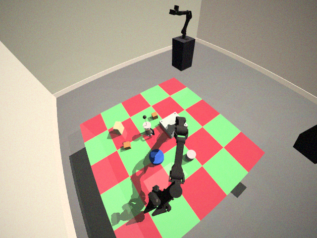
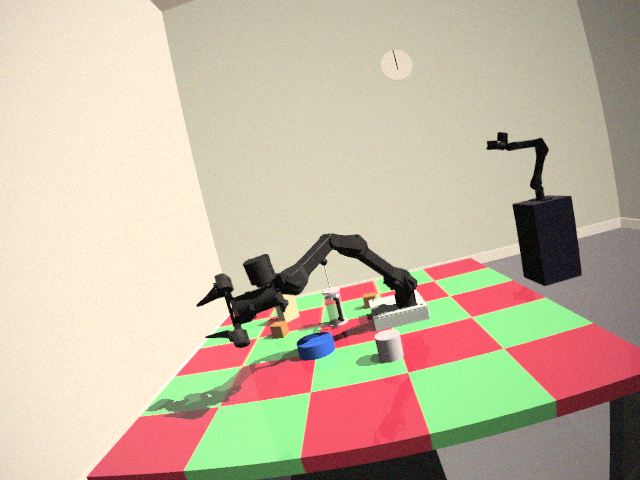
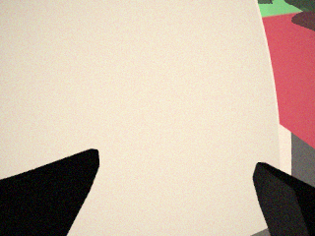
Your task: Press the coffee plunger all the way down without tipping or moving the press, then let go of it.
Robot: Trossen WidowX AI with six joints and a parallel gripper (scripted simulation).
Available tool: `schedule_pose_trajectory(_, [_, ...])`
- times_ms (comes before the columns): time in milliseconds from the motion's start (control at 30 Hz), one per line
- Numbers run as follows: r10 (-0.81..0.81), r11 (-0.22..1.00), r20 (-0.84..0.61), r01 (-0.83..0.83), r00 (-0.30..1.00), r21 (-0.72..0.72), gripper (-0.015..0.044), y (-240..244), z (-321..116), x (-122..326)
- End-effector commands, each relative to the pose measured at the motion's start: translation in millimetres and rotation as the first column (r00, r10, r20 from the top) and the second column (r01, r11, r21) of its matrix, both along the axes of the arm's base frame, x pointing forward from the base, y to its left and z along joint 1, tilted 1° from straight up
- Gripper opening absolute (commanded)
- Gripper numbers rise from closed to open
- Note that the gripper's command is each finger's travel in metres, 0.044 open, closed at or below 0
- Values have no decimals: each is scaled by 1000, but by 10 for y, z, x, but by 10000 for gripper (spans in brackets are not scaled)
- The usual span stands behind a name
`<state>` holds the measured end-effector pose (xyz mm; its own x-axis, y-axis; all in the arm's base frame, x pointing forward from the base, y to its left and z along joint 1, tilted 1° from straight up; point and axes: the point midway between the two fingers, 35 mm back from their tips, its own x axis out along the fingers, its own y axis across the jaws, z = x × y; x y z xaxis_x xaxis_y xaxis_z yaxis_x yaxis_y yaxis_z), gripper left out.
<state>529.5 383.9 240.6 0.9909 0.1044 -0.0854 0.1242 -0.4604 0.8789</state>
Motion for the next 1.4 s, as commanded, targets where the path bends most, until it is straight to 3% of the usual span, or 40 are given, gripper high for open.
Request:
schedule_pose_trajectory(0, [-2,1000,0,2,1000,-7,426,-27,15,9])
schedule_pose_trajectory(100, [-13,997,-5,13,1000,-78,440,-260,133,76])
schedule_pose_trajectory(333, [-62,937,-31,47,998,-346,440,-1307,560,201])
schedule_pose_trajectory(633, [-121,700,-102,12,987,-714,440,-2862,1010,-142])
schedule_pose_trajectory(867, [-172,422,-190,-102,967,-901,440,-3947,1159,-862])
schedule_pose_trajectory(1000, [-178,284,-237,-181,955,-942,440,-4297,1141,-1307])
schedule_pose_trajectory(1367, [-265,-156,-414,-462,871,-873,440,-4943,712,-2955])
